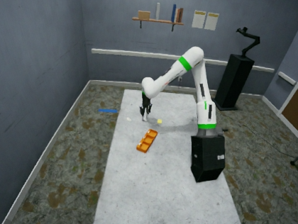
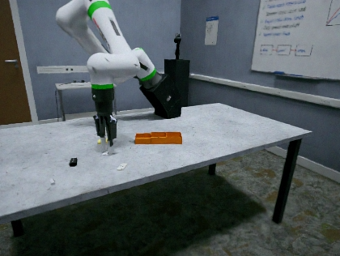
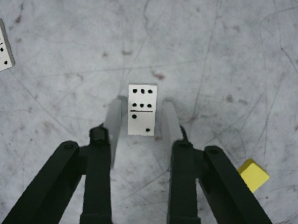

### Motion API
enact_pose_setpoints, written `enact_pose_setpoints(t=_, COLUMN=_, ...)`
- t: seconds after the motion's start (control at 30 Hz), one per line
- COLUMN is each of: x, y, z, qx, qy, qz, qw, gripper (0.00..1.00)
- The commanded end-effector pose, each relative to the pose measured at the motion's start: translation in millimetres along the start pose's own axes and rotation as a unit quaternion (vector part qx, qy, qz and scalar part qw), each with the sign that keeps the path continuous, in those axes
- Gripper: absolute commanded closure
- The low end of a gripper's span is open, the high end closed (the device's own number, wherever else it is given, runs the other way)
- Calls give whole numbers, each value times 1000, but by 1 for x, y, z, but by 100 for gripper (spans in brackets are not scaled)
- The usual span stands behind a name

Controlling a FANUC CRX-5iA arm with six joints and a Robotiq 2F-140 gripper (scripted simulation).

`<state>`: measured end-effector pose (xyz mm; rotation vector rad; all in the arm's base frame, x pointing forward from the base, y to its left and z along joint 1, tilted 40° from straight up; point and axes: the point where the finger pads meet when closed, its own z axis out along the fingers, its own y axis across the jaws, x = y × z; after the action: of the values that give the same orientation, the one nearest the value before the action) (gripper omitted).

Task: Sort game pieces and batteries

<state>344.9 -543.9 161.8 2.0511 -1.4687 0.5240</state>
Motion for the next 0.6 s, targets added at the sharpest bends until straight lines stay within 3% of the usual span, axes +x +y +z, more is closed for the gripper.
enact_pose_setpoints(t=0.0, x=0, y=0, z=3, qx=0, qy=0, qz=0, qw=1000, gripper=68)
enact_pose_setpoints(t=0.57, x=0, y=0, z=12, qx=0, qy=0, qz=0, qw=1000, gripper=68)
